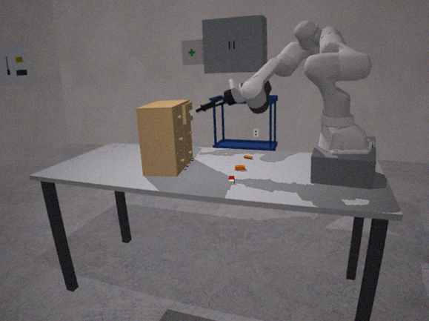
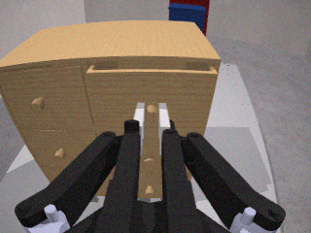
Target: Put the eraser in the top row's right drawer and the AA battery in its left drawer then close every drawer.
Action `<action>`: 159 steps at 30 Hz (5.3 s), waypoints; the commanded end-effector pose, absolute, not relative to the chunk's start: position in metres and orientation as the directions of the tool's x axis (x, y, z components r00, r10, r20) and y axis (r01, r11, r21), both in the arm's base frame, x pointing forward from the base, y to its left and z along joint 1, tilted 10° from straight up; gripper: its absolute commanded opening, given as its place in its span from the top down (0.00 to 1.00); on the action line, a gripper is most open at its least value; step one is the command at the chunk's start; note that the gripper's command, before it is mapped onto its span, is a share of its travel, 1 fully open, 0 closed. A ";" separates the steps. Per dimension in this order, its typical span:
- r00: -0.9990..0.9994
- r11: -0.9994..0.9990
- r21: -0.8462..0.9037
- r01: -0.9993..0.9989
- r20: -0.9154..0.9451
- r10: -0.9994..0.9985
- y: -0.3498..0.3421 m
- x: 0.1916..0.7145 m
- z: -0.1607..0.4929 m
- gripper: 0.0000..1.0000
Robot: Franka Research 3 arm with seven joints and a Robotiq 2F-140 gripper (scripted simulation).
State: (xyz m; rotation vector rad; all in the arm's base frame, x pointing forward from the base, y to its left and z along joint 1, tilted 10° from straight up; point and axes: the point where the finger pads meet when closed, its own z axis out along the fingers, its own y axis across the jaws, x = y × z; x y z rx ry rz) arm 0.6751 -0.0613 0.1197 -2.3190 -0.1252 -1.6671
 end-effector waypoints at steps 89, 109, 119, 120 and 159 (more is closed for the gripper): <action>0.329 -0.957 -0.172 0.233 0.940 -0.088 -0.075 0.617 0.116 0.80; 0.329 -0.957 -0.172 0.233 0.940 -0.088 -0.088 0.568 0.119 0.80; 0.329 -0.957 -0.172 0.233 0.940 -0.088 -0.098 0.533 0.131 0.80; 0.329 -0.957 -0.172 0.233 0.940 -0.088 -0.099 0.532 0.131 0.80; 0.368 -0.957 -0.171 0.236 0.927 -0.075 -0.101 0.528 0.138 0.80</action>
